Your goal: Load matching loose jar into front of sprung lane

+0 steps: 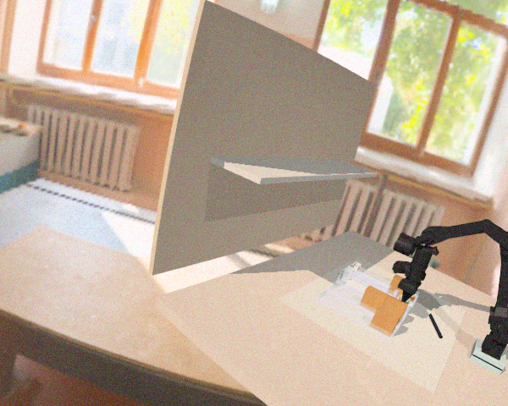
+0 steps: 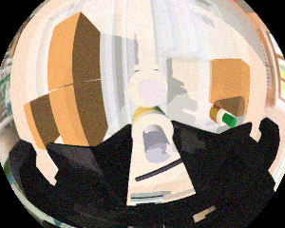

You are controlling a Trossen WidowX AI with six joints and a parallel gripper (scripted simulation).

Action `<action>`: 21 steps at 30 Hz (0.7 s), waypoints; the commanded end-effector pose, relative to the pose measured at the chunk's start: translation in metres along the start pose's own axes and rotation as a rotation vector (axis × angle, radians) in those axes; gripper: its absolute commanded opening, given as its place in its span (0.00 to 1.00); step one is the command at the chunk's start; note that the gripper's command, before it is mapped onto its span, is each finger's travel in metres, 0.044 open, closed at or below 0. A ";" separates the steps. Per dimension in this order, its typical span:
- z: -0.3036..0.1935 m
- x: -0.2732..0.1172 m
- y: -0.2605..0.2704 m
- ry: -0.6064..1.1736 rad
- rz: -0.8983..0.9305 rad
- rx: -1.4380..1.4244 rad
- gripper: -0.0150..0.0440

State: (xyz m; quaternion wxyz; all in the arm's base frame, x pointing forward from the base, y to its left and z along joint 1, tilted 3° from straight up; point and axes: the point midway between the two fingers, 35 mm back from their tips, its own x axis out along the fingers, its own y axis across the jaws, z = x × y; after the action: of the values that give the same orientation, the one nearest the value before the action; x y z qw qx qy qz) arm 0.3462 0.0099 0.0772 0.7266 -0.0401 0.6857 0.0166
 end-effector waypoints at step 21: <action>0.004 0.006 0.000 -0.022 0.003 0.001 0.25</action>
State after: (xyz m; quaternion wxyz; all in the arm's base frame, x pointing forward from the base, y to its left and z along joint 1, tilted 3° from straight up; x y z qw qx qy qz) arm 0.3464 0.0097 0.0715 0.7272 -0.0399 0.6851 0.0164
